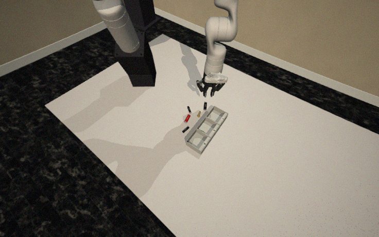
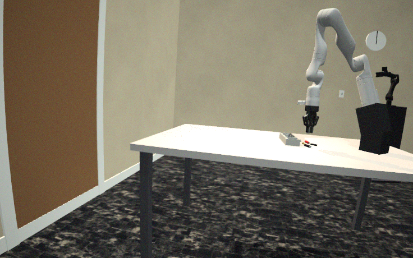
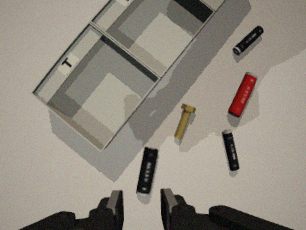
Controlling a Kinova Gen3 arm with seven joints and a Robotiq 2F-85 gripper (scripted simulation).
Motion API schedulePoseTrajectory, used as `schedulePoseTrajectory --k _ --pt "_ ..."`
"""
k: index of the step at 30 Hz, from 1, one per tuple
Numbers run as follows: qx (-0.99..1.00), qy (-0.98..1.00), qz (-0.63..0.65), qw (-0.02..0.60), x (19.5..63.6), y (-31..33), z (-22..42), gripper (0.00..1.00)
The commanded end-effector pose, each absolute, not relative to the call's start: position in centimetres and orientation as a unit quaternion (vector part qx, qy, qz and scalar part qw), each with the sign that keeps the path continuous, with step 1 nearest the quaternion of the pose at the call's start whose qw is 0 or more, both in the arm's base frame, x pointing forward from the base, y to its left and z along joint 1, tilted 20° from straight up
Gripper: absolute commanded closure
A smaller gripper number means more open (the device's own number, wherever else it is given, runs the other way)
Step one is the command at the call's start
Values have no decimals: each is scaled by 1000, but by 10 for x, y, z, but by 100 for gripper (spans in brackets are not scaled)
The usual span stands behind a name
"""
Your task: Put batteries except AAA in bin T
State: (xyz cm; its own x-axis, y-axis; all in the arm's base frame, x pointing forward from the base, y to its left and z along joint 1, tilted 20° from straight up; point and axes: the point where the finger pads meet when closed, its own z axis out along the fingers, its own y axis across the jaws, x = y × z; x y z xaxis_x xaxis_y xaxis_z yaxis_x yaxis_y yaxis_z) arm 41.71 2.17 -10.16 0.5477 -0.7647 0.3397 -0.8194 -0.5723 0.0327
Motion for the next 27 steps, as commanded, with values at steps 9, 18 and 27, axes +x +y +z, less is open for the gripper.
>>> schedulePoseTrajectory --k 9,18,27 --pt "820 -545 160 72 414 11 -107 71" --pt "820 -545 160 72 413 12 -107 71" --pt "820 -545 160 72 414 13 -107 71"
